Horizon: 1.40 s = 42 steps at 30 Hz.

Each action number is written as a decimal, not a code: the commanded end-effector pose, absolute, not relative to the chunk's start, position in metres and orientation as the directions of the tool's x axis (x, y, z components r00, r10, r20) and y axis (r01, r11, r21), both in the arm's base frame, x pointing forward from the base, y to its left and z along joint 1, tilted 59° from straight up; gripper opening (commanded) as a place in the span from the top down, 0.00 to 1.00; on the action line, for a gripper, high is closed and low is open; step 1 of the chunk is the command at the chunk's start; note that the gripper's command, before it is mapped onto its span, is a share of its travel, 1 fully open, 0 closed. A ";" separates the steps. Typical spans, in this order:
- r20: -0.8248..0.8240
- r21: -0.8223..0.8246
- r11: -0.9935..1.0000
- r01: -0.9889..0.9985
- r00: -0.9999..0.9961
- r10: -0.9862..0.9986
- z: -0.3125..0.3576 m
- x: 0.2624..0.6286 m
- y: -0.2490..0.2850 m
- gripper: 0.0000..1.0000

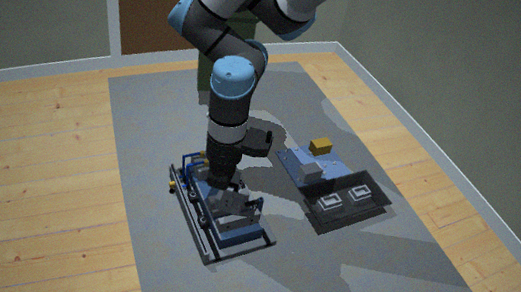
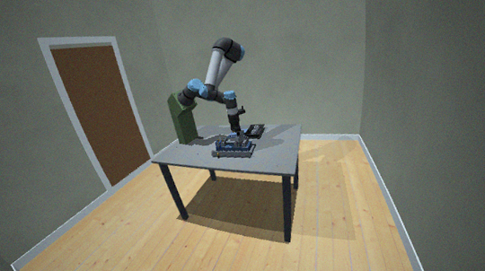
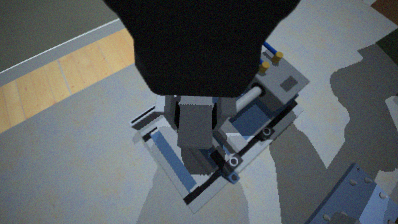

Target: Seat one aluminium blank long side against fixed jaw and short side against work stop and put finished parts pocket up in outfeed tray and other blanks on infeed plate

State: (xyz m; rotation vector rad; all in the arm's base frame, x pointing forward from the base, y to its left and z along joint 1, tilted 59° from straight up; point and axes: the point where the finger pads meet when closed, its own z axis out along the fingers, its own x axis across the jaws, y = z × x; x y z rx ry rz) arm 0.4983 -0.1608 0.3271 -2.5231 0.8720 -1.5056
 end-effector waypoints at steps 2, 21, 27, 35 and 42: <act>0.786 -0.342 -0.836 -0.430 0.356 -0.505 0.328 0.498 -0.161 1.00; 0.786 -0.342 -0.836 -0.430 0.356 -0.505 0.329 0.495 -0.160 1.00; 0.786 -0.342 -0.836 -0.430 0.356 -0.505 0.333 0.490 -0.159 1.00; 0.786 -0.342 -0.836 -0.430 0.356 -0.505 0.336 0.484 -0.157 1.00; 0.786 -0.342 -0.836 -0.430 0.356 -0.505 0.340 0.478 -0.155 1.00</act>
